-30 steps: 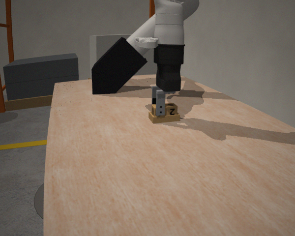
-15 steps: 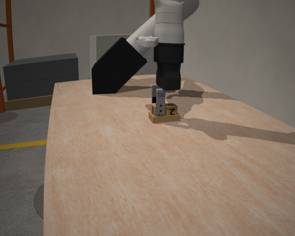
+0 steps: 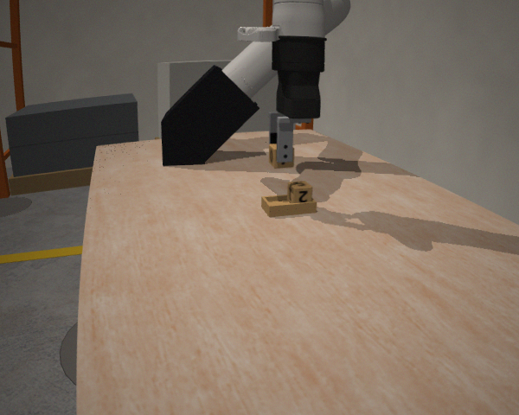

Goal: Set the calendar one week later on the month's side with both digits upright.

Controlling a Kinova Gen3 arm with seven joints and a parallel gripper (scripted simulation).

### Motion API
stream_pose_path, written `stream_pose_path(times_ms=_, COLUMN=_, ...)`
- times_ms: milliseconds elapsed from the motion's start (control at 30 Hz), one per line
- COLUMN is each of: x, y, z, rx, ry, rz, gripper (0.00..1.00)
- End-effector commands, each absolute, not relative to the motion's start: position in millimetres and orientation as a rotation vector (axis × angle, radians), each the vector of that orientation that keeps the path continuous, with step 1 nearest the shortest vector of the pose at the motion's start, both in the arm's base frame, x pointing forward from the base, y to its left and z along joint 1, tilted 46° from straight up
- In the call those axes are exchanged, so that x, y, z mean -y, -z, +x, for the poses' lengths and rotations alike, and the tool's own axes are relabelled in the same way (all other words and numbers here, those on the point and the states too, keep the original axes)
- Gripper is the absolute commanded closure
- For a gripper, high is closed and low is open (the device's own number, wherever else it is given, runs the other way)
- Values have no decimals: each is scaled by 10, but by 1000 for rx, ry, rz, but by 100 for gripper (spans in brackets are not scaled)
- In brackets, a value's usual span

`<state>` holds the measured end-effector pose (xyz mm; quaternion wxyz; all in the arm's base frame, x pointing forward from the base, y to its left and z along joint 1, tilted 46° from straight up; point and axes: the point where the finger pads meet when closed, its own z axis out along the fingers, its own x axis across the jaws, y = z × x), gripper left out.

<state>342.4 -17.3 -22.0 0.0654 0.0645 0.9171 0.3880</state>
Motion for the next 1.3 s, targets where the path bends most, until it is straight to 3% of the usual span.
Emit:
stream_pose_path(times_ms=0, x=396, y=78, z=3433, rx=-2758, ry=-1139, rz=197, gripper=43)
stream_pose_path(times_ms=833, x=472, y=-50, z=3382, rx=-2766, ry=-1147, rz=205, gripper=43)
stream_pose_path(times_ms=1267, x=217, y=-281, z=3355, rx=-2810, ry=-1205, rz=544, gripper=43)
